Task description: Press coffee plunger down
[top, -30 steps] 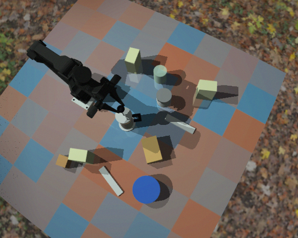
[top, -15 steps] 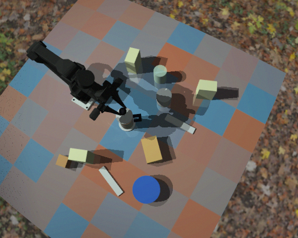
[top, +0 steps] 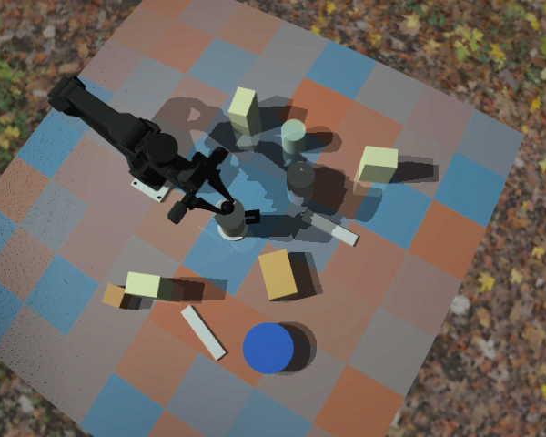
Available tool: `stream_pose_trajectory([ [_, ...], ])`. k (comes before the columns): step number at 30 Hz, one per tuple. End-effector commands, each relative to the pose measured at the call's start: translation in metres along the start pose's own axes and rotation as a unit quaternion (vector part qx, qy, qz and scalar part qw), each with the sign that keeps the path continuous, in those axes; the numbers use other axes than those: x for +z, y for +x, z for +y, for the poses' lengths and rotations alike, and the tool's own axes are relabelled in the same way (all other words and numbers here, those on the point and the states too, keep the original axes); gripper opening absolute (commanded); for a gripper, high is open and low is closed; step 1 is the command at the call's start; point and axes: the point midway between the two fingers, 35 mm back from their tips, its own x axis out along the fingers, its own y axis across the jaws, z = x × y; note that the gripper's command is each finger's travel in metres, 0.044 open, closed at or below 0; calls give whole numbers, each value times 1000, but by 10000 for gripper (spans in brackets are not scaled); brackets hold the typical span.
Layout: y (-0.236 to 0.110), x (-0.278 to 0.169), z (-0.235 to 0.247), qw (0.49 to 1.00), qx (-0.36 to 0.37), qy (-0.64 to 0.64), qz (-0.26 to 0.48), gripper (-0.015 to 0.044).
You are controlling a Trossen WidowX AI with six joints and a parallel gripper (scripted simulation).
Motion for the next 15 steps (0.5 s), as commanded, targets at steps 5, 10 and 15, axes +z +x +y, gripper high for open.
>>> stream_pose_trajectory([
  [5,9,-17,0,1000,0,5,31,123],
  [10,10,-16,0,1000,0,5,31,123],
  [15,11,-16,0,1000,0,5,31,123],
])
